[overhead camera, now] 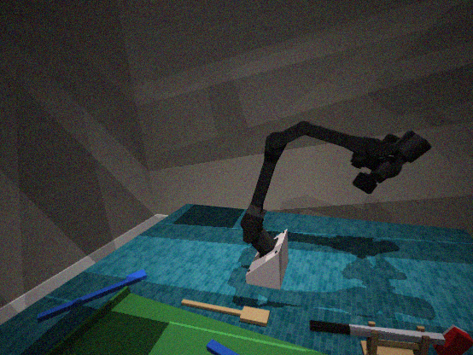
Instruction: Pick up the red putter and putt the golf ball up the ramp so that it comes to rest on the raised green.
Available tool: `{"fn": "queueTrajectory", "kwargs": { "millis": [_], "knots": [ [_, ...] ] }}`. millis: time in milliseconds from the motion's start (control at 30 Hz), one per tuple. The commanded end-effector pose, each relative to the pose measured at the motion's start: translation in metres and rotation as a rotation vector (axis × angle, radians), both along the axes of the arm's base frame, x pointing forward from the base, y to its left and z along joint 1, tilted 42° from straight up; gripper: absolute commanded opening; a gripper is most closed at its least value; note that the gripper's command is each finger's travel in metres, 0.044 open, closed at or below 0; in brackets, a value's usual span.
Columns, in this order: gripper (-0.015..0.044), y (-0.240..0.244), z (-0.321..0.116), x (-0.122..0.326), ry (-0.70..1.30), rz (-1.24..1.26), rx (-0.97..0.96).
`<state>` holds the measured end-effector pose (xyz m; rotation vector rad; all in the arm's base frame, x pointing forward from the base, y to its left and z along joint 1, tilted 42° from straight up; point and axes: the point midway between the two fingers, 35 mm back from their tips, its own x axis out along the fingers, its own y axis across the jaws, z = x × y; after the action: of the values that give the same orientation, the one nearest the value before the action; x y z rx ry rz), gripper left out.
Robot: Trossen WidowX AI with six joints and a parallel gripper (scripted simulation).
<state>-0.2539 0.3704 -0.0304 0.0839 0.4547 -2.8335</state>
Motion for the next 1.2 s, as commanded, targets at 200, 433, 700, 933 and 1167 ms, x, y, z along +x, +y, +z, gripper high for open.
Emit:
{"fn": "queueTrajectory", "kwargs": {
  "millis": [200, 433, 700, 933, 1167],
  "knots": [
    [0.044, 0.021, -0.03, 0.076, -0.341, -0.2, -0.169],
    [0.044, 0.016, -0.061, 0.19, -0.739, -0.484, -0.442],
    [0.044, -0.036, -0.075, 0.323, -1.149, -0.82, -0.803],
    [0.044, -0.116, -0.066, 0.422, -1.486, -1.098, -1.133],
    [0.044, -0.178, -0.049, 0.472, -1.701, -1.258, -1.335]
  ]
}}
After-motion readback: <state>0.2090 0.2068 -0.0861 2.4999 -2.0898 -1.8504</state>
